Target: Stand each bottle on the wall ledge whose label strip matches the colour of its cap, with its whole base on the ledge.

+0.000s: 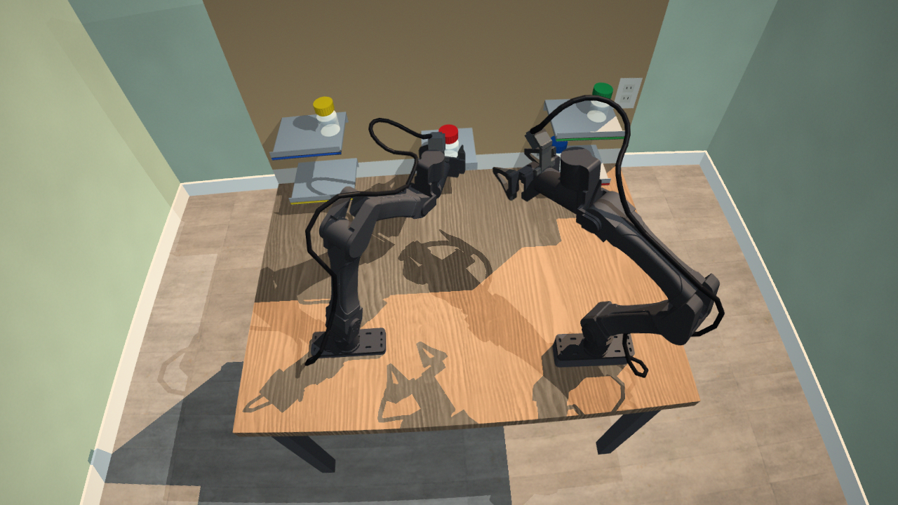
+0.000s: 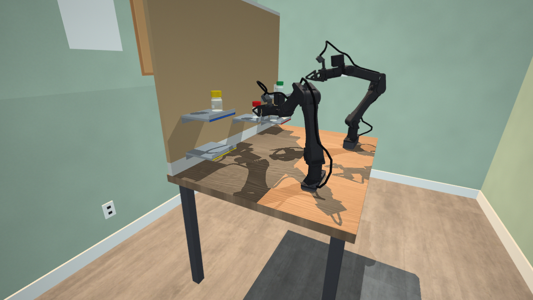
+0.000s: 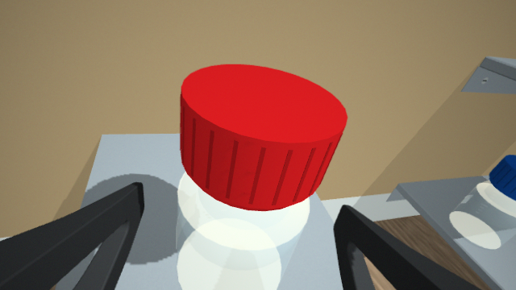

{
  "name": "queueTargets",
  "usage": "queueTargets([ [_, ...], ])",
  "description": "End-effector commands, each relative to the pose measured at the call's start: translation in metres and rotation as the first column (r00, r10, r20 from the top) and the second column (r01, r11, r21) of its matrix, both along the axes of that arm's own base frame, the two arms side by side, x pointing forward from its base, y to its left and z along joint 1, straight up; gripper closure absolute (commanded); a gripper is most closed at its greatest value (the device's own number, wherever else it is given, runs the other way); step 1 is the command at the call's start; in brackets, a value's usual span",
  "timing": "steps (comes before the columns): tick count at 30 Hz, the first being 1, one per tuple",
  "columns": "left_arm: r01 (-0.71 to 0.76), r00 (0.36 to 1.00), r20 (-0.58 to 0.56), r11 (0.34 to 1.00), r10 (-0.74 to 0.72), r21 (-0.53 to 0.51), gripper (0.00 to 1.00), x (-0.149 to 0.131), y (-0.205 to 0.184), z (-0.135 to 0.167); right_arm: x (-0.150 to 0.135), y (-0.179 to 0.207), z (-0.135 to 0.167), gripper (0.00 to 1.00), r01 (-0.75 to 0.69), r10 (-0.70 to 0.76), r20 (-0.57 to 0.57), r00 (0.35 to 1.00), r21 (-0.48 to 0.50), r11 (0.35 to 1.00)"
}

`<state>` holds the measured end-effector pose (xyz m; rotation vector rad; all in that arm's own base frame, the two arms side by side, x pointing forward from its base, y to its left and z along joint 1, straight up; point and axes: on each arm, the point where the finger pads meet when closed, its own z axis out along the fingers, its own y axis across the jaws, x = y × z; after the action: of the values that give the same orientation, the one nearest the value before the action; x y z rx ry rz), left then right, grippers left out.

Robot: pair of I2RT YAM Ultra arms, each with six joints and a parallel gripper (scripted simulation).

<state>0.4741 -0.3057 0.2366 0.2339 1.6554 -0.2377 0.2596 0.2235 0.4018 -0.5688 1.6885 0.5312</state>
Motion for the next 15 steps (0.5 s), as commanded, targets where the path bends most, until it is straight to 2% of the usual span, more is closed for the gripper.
queueTargets([
  [1,-0.008,0.999,0.041,0.999,0.009,-0.031,0.13,-0.002,0.007,0.018,-0.003,-0.003,0.004,0.00,-0.002,0.002,0.004,1.000,0.006,1.000],
  [15,-0.005,0.999,0.041,0.999,0.007,-0.047,0.13,-0.033,0.010,0.021,-0.003,-0.003,0.004,0.00,-0.002,0.002,0.004,1.000,0.006,1.000],
])
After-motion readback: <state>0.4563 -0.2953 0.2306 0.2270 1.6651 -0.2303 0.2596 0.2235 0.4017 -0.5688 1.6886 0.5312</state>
